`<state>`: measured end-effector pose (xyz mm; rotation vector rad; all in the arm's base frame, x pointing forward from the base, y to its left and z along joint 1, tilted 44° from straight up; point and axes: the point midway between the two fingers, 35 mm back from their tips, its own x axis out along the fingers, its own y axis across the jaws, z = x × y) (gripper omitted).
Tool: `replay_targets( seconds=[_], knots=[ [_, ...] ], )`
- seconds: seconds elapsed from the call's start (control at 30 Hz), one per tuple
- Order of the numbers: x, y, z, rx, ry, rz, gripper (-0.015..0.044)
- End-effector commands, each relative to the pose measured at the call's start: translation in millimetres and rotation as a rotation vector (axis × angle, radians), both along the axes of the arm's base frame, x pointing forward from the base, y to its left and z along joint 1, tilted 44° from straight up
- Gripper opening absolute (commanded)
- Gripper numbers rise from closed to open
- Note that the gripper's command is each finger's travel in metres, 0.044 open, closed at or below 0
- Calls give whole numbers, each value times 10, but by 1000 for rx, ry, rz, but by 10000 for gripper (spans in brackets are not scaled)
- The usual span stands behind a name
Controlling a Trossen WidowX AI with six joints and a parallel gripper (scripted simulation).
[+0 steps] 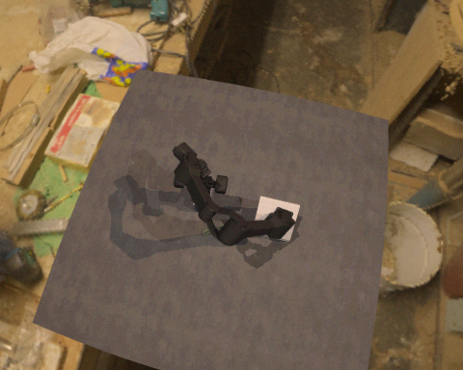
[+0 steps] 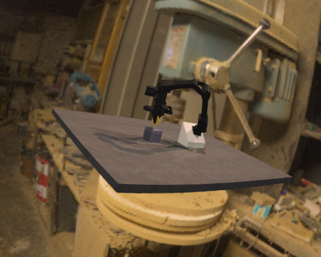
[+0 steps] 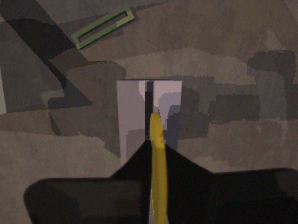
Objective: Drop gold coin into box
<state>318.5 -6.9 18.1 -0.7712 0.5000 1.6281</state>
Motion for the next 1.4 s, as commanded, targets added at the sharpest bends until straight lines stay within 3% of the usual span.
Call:
replay_targets(
  seconds=[0.0,1.1,1.3,1.37],
  knots=[
    [-2,10,-11,0,0,-1,0],
    [-16,128,-135,0,3,-5,0],
    [-14,112,-124,-4,0,0,157],
    [-14,112,-124,-4,0,0,161]
  ],
)
